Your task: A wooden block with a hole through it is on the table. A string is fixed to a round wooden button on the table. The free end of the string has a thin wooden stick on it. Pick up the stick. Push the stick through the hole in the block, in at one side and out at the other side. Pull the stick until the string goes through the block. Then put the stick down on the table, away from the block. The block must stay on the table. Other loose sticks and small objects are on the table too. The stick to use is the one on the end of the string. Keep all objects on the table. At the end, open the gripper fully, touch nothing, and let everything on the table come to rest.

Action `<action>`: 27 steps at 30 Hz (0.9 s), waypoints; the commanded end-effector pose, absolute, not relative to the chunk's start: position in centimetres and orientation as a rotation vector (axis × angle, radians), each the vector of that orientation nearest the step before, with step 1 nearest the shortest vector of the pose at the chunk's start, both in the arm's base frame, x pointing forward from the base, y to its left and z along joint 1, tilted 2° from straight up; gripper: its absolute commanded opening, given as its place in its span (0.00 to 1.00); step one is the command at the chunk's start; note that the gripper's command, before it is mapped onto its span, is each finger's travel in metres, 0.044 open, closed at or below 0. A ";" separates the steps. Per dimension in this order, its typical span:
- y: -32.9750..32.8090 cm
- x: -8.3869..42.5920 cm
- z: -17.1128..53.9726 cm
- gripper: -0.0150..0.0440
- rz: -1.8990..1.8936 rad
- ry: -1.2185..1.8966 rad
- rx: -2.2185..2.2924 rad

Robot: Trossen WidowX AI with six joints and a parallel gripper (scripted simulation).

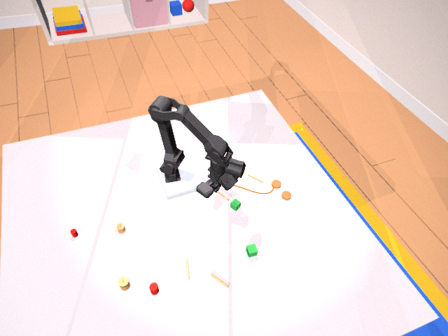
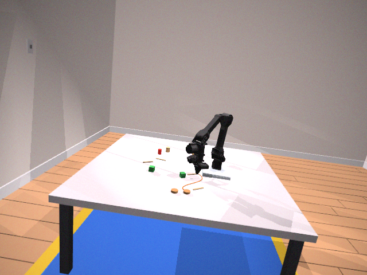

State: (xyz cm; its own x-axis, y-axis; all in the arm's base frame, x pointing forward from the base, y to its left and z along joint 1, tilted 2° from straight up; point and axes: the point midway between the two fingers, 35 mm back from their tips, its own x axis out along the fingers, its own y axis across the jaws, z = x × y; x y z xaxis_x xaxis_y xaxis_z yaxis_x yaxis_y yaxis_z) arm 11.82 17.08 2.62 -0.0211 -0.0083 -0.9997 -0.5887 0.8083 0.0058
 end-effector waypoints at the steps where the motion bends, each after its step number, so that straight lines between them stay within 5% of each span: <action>1: 17.4 12.3 2.6 0.25 0.494 1.534 -0.501; 27: 19.1 14.6 2.5 0.25 0.494 1.534 -0.501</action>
State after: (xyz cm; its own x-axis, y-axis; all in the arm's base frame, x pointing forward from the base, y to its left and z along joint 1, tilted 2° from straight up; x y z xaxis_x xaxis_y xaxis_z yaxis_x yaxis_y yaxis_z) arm 14.23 18.83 2.56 -0.0203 -0.0077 -0.9998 -0.5887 0.8083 0.0057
